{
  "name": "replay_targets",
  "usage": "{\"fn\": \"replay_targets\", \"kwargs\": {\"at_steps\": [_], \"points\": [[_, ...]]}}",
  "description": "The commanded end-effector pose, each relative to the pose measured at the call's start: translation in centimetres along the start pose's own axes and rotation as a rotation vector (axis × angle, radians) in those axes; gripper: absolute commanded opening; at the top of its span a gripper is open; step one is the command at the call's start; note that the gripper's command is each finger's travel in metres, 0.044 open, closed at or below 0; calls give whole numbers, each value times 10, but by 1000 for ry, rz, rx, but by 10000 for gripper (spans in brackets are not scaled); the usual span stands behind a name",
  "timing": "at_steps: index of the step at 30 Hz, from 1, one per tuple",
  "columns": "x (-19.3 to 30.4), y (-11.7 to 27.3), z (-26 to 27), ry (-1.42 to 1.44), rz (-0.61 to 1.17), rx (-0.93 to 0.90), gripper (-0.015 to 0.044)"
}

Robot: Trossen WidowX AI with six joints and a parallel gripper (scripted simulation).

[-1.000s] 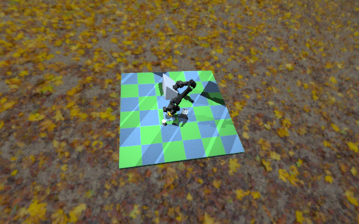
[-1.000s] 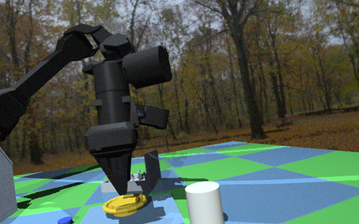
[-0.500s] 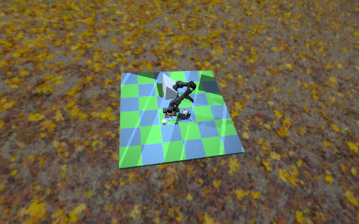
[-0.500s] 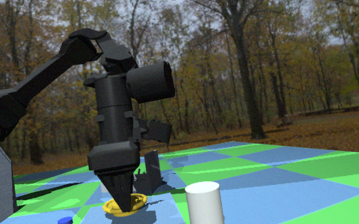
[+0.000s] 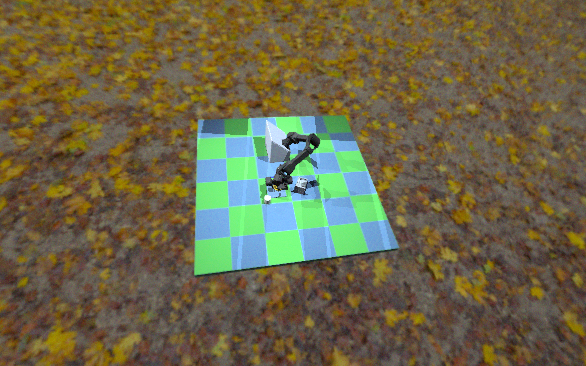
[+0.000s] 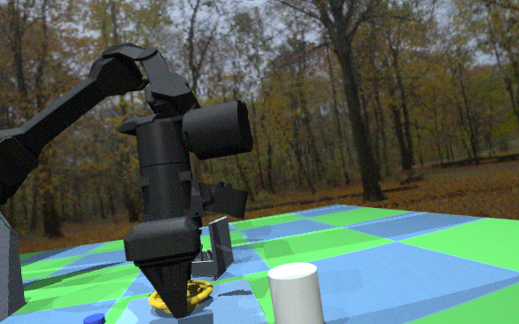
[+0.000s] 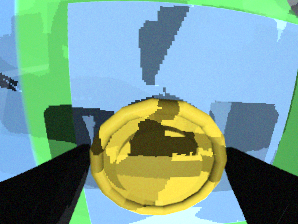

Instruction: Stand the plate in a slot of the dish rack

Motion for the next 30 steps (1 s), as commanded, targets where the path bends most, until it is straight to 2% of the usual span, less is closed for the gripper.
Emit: {"fn": "replay_targets", "kwargs": {"at_steps": [1,8,12,20,30], "points": [[1,-1,0,-7,2,-4,368],[1,-1,0,-7,2,-4,322],[-2,8,-1,-7,0,-1,217],[-12,62,-5,-10,-9,8,7],[-10,129,-8,-10,-14,10,0]]}}
Point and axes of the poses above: the point midway between the two fingers, 35 mm back from their tips, its own y axis back along the fingers, its own z axis across the jaws, x = y × z, the point moved 1 cm from there along y, back along the fingers, and after that the axes turned 8 degrees about -y, right-handed, at the moved point
